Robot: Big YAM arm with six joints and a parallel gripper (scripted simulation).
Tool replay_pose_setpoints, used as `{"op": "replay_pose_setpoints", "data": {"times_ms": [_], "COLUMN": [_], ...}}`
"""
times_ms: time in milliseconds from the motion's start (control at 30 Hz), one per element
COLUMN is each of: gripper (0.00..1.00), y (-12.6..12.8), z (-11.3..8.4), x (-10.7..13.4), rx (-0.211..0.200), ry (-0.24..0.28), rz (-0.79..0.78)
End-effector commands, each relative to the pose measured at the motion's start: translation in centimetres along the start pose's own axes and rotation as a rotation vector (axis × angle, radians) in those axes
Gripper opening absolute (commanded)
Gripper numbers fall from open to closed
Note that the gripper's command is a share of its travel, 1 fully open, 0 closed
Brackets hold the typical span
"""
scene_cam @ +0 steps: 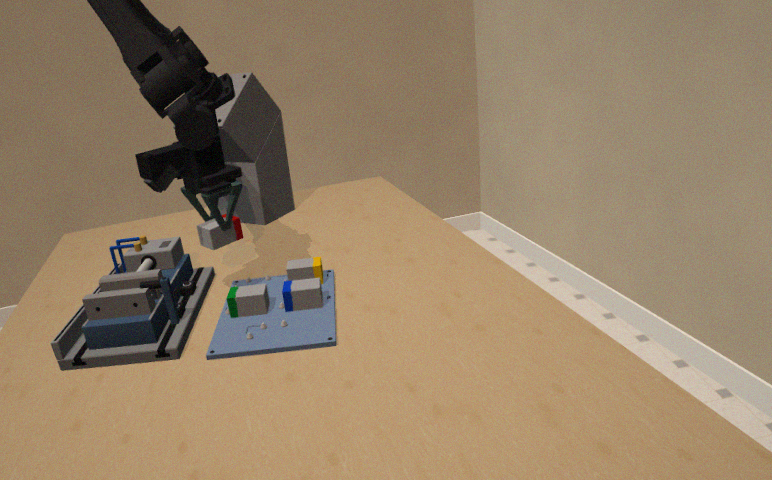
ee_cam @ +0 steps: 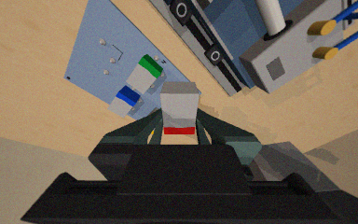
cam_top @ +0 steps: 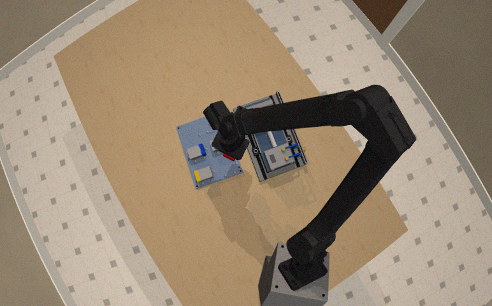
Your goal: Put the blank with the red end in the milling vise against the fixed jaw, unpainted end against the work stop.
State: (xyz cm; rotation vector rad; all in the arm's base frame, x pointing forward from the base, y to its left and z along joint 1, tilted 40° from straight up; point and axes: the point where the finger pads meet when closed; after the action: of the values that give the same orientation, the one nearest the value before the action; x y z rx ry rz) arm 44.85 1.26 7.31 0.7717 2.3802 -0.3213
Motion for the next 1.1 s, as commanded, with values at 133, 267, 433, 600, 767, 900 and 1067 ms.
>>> {"op": "replay_pose_setpoints", "data": {"times_ms": [133,267,433,600,767,900,1067], "gripper": [0.0,0.0,0.0,0.0,0.0,0.0,0.0], "y": [0.0,-0.2,-0.4,-0.8,-1.2,-1.4,-1.8], "z": [-1.6,-1.6,-1.6,-1.7,-1.7,-1.7,-1.7], "x": [-3.7,-4.4,-4.9,-5.8,-6.7,-7.0,-7.9], "rx": [-0.029,-0.027,-0.026,-0.024,-0.021,-0.02,-0.017], "ry": [-0.036,-0.037,-0.038,-0.04,-0.043,-0.044,-0.046], "rz": [-0.183,-0.281,-0.355,-0.482,-0.612,-0.664,-0.795]}}
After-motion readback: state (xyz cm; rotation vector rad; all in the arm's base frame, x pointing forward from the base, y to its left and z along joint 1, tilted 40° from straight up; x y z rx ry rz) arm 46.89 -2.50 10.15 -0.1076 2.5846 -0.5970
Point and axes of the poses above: the point where the finger pads meet when closed, its own z axis out along the fingers, its own y axis across the jaws, x = y × z, and after that the axes turned 15 degrees about -z, right-handed
